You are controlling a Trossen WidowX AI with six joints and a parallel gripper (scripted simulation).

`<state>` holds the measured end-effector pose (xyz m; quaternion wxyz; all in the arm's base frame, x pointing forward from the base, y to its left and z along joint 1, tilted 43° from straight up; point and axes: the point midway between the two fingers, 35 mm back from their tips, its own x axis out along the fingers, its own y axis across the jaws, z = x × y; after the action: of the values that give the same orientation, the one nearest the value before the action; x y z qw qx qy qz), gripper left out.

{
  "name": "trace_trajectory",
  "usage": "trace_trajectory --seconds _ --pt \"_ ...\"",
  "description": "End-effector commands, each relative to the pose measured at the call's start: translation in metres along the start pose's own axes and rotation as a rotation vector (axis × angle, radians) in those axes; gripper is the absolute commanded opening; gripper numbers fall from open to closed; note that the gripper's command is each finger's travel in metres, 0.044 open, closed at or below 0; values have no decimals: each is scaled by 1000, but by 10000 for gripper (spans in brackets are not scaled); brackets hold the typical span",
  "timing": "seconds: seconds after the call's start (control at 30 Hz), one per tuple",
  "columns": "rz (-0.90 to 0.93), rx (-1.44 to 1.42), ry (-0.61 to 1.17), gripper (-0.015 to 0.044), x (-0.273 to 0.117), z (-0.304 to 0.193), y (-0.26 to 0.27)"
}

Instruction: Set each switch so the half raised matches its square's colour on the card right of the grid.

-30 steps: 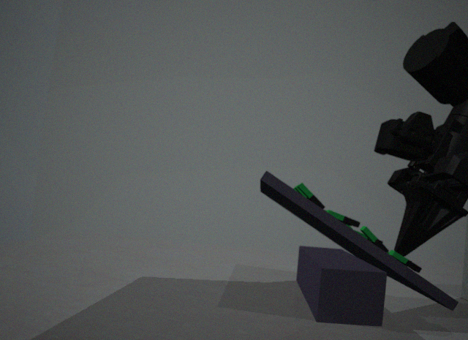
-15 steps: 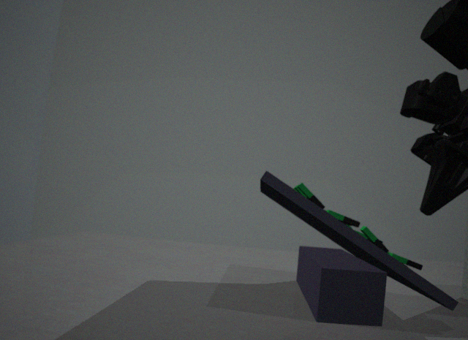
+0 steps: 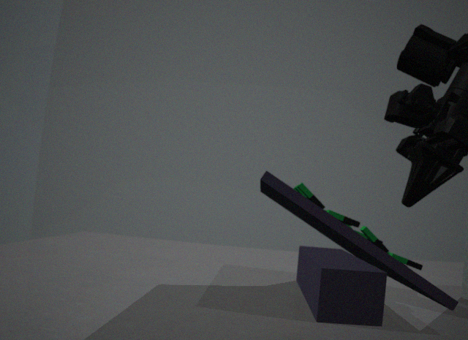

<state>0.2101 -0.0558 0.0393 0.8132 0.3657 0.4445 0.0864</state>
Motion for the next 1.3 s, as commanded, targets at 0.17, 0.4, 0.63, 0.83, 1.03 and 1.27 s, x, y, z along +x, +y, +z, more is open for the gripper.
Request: trace_trajectory --seconds 0.17,0.4,0.63,0.83,1.03,1.27 --pt "16 -7 -15 0 4 -1 -26" --pt "18 -7 5 0 33 0 -24" --pt "18 -7 5 0 34 0 -24" --pt "19 -7 5 0 44 0 -24" --pt "19 -8 5 0 51 0 -24" --pt "19 -7 5 0 57 0 -24"
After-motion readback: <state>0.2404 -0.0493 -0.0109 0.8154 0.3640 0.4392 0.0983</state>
